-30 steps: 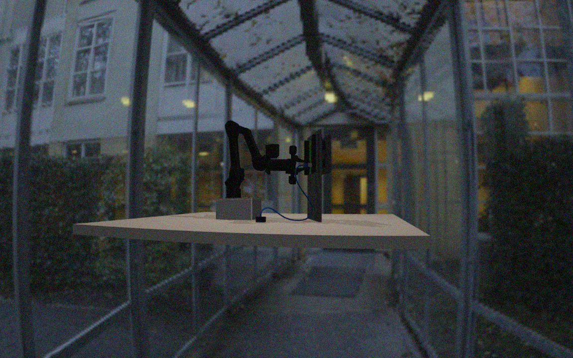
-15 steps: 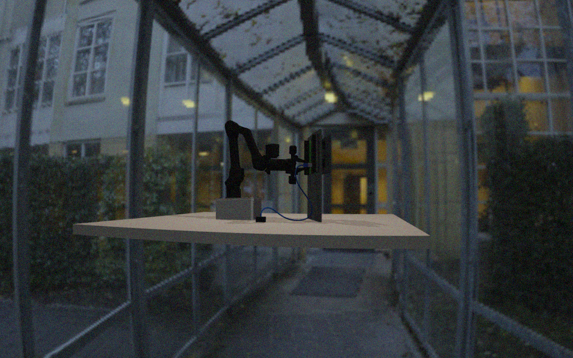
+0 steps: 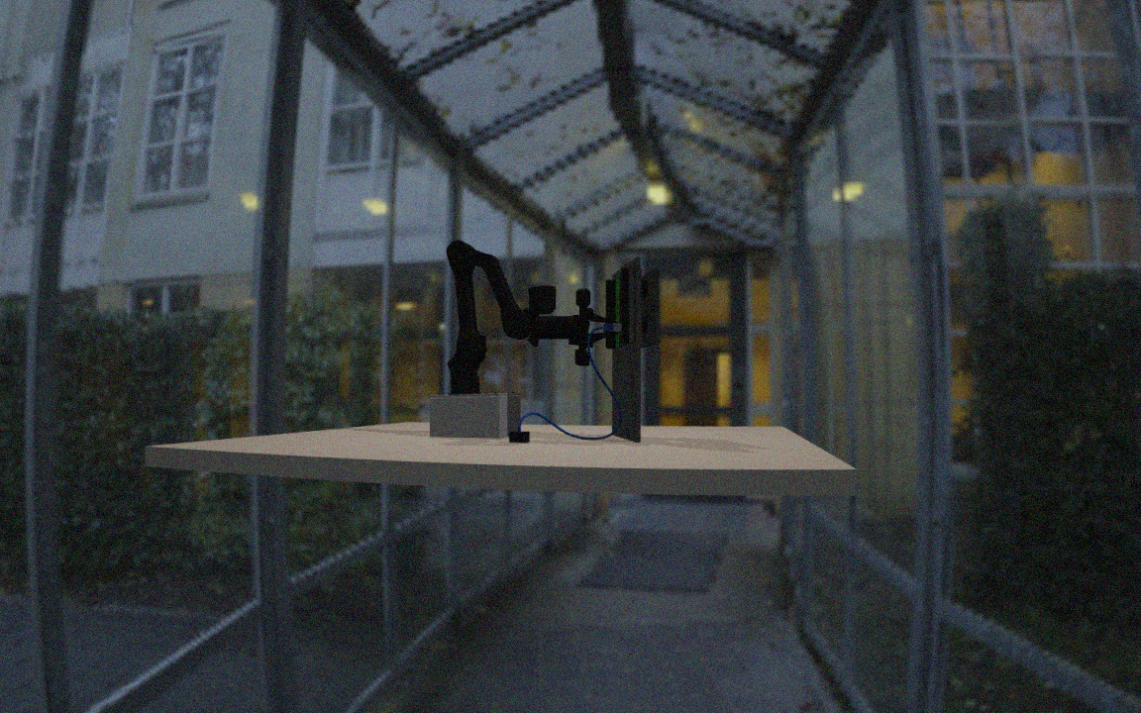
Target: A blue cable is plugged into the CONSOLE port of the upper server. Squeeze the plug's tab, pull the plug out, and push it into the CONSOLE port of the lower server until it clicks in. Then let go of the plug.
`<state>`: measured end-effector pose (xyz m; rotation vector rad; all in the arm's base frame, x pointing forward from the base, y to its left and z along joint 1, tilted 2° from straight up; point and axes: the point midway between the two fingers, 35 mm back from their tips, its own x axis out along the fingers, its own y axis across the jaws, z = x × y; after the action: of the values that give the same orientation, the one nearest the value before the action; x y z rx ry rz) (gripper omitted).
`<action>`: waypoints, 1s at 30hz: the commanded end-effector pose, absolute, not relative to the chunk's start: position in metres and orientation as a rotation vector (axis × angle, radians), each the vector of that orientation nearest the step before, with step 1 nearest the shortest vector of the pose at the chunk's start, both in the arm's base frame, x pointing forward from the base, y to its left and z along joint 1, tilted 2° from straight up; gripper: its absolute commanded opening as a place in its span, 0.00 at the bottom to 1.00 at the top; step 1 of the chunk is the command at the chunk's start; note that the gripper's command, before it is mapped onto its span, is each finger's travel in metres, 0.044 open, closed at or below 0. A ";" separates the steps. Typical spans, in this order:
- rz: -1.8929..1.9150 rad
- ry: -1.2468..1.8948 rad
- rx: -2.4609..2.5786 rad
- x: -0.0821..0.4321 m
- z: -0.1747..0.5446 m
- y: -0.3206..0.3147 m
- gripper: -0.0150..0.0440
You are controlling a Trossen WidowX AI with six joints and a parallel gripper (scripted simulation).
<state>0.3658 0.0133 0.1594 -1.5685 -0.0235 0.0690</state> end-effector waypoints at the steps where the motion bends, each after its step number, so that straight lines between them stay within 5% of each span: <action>1: 0.056 -0.030 -1.570 0.366 0.164 0.013 0.25; 30: 0.054 -0.032 -1.570 0.366 0.167 0.013 0.25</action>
<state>0.3657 0.0138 0.1628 -1.5686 -0.0244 0.0677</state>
